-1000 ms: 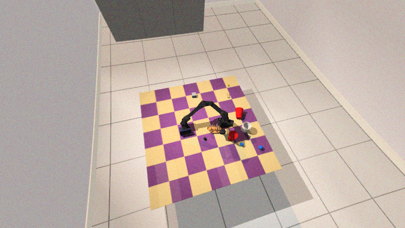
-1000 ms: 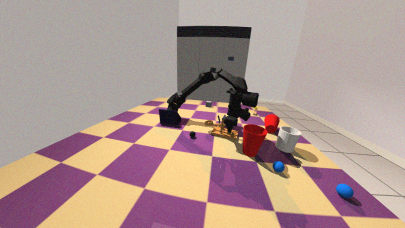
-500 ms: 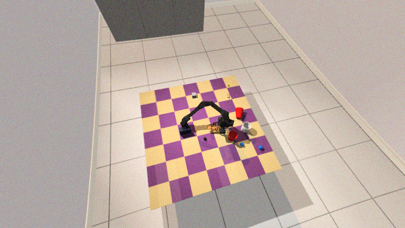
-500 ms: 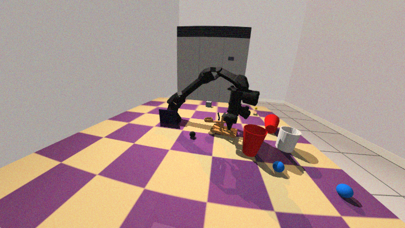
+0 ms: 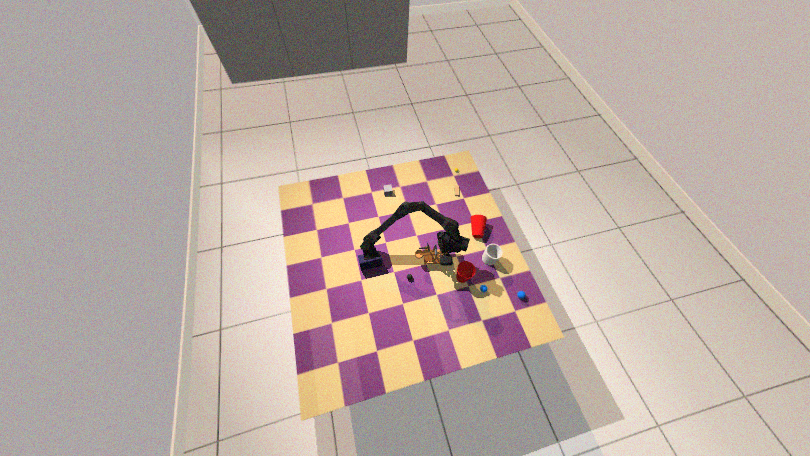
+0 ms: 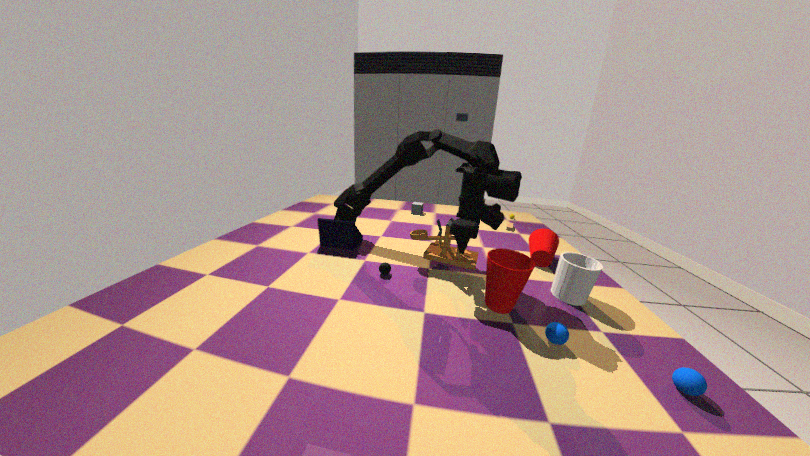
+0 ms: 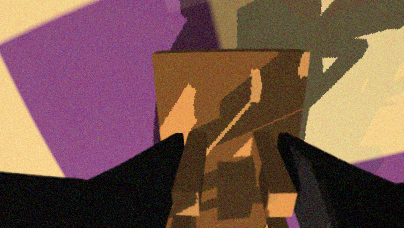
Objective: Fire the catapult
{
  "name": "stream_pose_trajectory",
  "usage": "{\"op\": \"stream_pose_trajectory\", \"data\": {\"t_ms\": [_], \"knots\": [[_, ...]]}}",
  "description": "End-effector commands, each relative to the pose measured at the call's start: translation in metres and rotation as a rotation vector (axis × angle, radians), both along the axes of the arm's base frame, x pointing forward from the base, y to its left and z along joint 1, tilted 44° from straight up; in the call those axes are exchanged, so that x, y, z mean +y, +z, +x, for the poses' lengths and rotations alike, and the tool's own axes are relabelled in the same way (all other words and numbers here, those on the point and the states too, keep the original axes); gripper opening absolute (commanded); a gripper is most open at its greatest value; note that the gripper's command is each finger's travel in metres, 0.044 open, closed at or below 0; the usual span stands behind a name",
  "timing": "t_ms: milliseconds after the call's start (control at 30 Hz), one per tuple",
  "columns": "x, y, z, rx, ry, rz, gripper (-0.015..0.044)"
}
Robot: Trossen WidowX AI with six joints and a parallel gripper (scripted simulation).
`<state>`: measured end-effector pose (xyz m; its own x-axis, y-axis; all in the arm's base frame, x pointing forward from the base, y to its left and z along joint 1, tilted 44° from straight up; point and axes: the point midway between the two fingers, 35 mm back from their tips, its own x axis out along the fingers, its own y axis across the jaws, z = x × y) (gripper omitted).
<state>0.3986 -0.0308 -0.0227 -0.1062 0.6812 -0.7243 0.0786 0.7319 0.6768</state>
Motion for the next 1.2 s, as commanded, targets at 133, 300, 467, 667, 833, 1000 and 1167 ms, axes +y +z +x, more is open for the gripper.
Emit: {"op": "stream_pose_trajectory", "data": {"t_ms": [133,300,467,667,833,1000,1167], "knots": [[0.005,-0.008,-0.001,0.0,-0.012,-0.001,0.0],[0.01,-0.014,-0.002,0.0,-0.013,-0.001,0.0],[0.016,-0.02,-0.003,0.0,-0.013,0.0,0.0],[0.022,-0.023,-0.004,0.002,0.0,-0.003,0.0],[0.022,-0.023,-0.004,0.002,0.0,-0.003,0.0],[0.022,-0.023,-0.004,0.002,0.0,-0.003,0.0131],[0.022,-0.023,-0.004,0.002,0.0,-0.003,0.0263]]}}
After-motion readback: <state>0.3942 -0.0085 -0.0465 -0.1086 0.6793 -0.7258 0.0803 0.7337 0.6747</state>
